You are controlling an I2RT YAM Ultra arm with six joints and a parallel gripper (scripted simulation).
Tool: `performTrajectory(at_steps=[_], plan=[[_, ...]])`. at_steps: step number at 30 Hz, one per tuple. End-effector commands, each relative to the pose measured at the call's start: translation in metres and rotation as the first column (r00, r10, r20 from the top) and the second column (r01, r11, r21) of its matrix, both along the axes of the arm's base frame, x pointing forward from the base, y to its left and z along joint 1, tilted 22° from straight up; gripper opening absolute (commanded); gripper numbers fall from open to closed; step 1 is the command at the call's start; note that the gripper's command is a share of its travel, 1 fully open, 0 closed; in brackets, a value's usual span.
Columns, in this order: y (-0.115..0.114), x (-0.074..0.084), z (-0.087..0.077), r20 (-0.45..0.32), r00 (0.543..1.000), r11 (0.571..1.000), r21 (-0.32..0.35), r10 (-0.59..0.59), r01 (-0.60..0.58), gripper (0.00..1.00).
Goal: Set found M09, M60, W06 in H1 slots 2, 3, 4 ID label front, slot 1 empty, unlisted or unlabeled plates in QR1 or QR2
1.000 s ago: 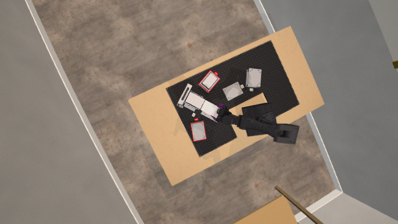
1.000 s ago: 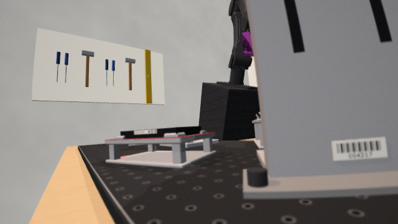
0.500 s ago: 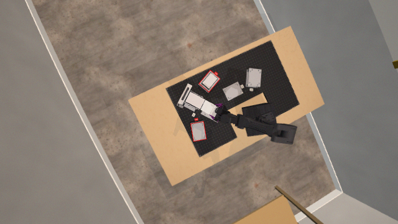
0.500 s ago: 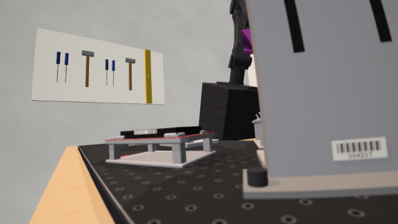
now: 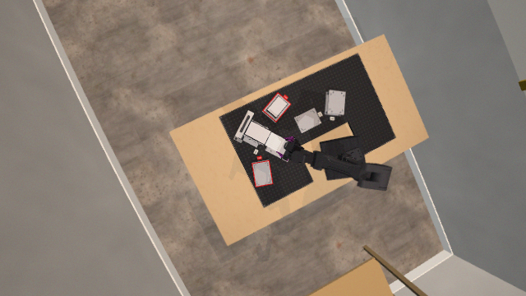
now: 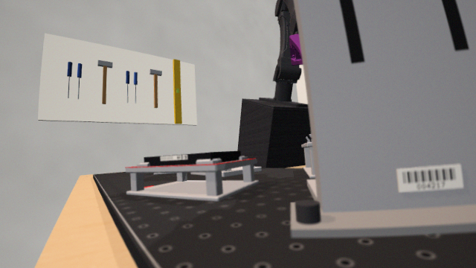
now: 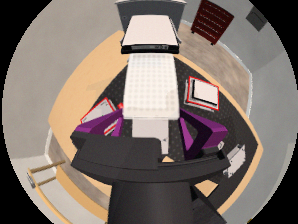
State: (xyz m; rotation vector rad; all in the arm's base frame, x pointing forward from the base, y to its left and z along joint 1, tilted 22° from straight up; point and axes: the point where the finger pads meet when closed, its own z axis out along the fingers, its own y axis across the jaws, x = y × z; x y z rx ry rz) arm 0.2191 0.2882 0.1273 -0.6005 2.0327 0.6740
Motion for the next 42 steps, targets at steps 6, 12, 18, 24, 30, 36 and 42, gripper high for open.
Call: performTrajectory(at_steps=[6,12,18,24,30,36,42], plan=[[0.002,0.002,0.006,0.013,1.0,1.0,0.017,-0.002,0.001,0.86],[0.004,0.005,0.006,0.013,1.0,1.0,0.017,-0.002,0.001,0.86],[0.006,0.007,0.006,0.013,1.0,1.0,0.017,-0.002,0.001,0.86],[0.009,0.01,0.006,0.013,1.0,1.0,0.017,-0.002,0.001,0.86],[0.011,0.013,0.007,0.013,1.0,1.0,0.017,-0.002,0.002,0.86],[0.013,0.015,0.007,0.013,1.0,1.0,0.017,-0.002,0.002,0.86],[0.016,0.018,0.007,0.013,1.0,1.0,0.018,-0.002,0.002,0.86]])
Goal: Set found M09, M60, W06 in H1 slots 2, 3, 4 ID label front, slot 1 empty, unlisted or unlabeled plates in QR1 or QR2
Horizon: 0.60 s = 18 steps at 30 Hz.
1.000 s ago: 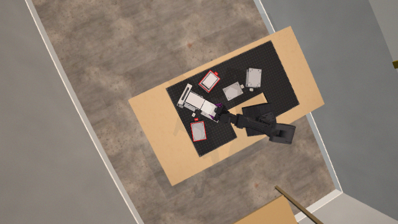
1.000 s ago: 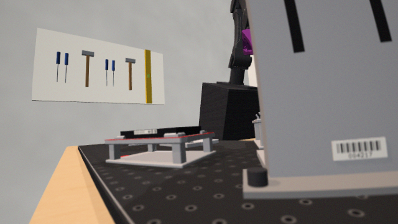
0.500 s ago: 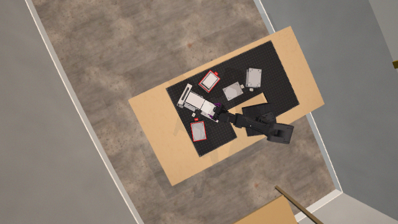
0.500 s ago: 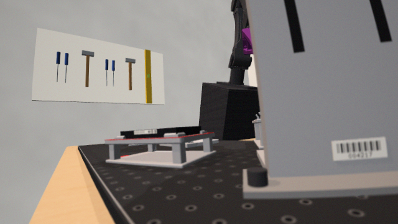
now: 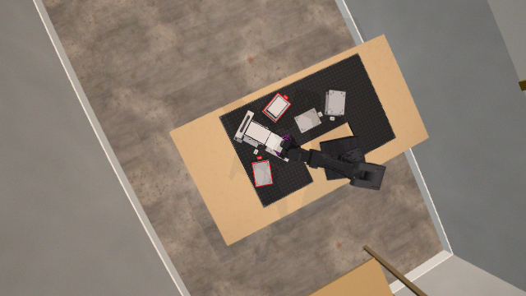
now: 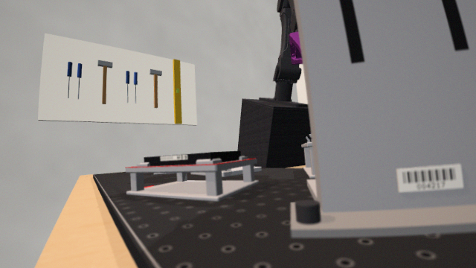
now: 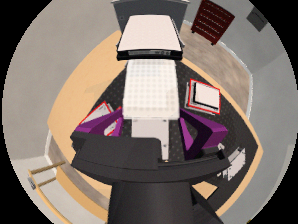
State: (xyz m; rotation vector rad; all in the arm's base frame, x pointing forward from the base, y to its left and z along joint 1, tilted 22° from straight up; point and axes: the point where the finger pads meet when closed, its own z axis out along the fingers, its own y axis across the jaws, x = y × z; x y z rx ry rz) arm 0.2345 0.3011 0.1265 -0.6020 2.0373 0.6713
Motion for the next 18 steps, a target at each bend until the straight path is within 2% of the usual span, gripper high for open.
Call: performTrajectory(at_steps=[1,18], plan=[[0.003,0.0031,0.008,0.016,1.0,1.0,0.021,-0.002,0.001,0.86],[0.0097,0.0108,0.008,0.016,1.0,1.0,0.022,-0.002,0.001,0.86]])
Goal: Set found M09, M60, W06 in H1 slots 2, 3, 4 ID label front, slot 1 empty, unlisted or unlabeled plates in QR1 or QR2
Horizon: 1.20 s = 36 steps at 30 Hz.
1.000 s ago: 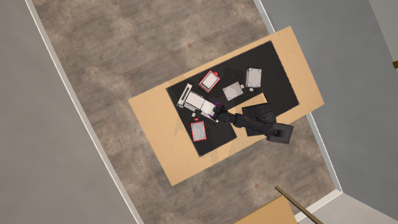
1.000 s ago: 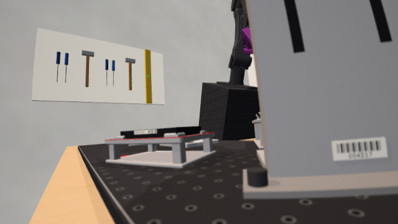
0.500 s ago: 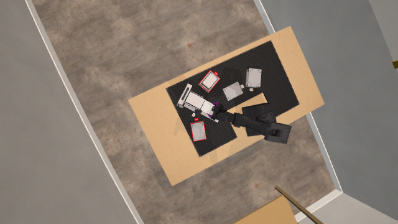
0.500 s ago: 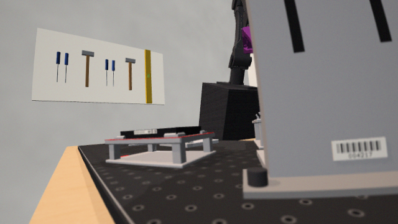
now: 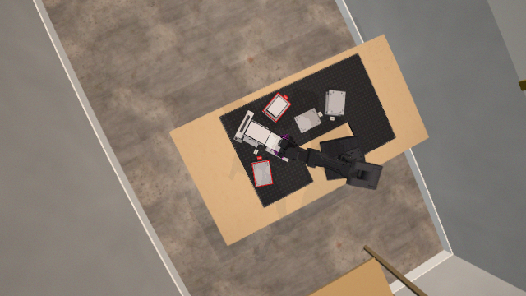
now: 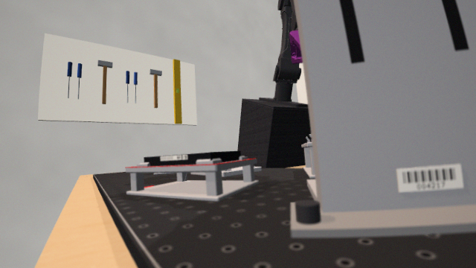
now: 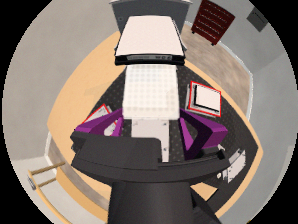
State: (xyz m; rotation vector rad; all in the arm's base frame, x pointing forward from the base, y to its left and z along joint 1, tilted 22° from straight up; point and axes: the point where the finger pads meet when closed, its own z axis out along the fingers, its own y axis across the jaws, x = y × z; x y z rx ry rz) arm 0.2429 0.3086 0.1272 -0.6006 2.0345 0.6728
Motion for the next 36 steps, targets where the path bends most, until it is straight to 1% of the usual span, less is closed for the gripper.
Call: performTrajectory(at_steps=[1,16,36], plan=[[0.0027,0.0029,0.0072,0.014,1.0,1.0,0.019,-0.001,0.001,0.86],[0.0085,0.0096,0.0072,0.015,1.0,1.0,0.019,-0.001,0.001,0.86],[0.0084,0.0095,0.0075,0.015,1.0,1.0,0.019,-0.001,0.001,0.86]])
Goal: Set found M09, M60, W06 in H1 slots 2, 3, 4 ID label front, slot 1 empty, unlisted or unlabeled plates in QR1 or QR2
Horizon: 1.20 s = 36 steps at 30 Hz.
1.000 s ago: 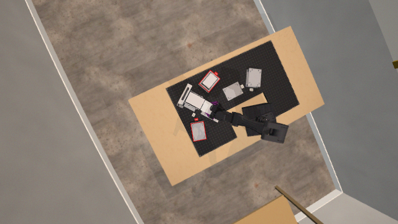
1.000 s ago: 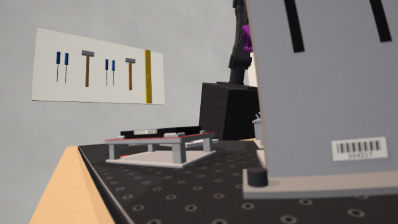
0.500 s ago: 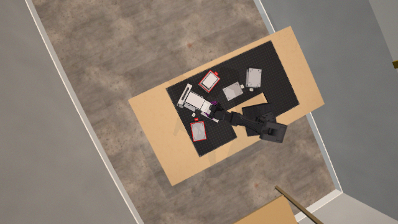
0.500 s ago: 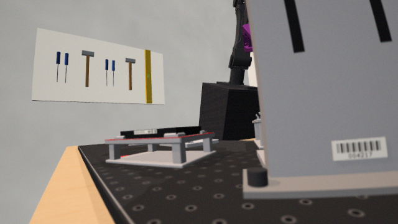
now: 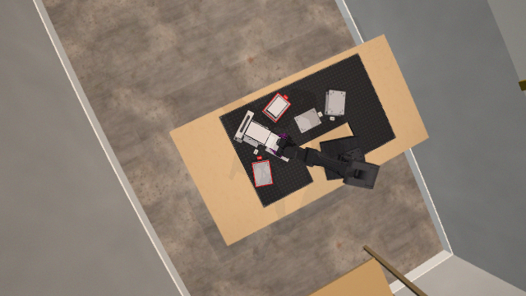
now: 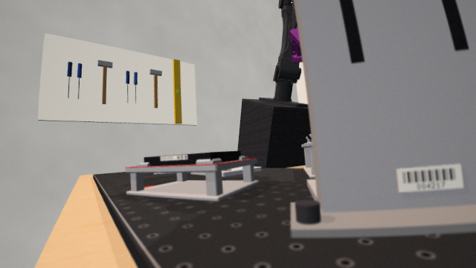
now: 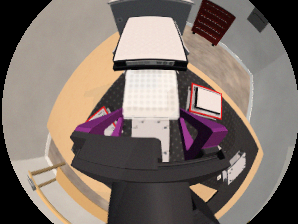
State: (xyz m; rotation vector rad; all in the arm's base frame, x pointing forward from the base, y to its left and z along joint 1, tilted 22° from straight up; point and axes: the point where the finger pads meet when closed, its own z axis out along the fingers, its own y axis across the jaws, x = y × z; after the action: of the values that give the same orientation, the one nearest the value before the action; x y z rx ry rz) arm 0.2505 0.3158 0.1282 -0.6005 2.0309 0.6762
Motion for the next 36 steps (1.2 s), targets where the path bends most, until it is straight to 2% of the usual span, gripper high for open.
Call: performTrajectory(at_steps=[1,36], plan=[[0.001,0.002,0.007,0.013,1.0,1.0,0.016,-0.003,0.003,0.86],[0.014,0.015,0.003,0.013,1.0,1.0,0.016,-0.003,0.003,0.86]])
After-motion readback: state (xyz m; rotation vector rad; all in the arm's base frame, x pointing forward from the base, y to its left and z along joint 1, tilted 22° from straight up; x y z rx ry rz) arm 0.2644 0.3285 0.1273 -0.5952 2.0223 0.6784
